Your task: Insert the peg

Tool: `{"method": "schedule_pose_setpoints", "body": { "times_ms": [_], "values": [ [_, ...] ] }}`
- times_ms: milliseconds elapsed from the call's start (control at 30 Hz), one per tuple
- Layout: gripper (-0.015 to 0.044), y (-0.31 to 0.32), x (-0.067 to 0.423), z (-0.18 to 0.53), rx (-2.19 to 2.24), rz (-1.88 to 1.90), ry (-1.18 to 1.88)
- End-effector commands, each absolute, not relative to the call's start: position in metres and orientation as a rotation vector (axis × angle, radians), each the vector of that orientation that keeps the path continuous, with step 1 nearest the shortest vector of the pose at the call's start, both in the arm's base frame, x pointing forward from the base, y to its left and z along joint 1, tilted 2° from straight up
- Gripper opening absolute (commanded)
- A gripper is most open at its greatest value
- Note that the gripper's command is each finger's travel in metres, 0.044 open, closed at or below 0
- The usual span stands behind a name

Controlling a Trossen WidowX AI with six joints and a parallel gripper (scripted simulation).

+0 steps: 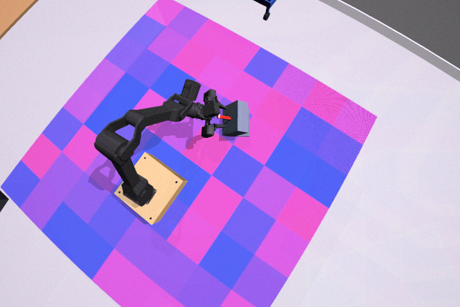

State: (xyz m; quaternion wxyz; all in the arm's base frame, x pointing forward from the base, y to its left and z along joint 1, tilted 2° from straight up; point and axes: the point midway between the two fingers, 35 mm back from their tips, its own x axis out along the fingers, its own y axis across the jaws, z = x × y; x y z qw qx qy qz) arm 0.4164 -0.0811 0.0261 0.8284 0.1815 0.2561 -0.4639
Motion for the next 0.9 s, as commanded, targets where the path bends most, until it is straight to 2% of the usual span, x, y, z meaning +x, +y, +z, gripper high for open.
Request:
{"method": "schedule_pose_setpoints", "body": {
  "times_ms": [0,867],
  "values": [
    [0.0440,-0.078,0.415,0.030,0.390,-0.986,0.540],
    [0.0440,-0.036,0.394,0.058,0.391,-0.981,0.556]
  ]
}}
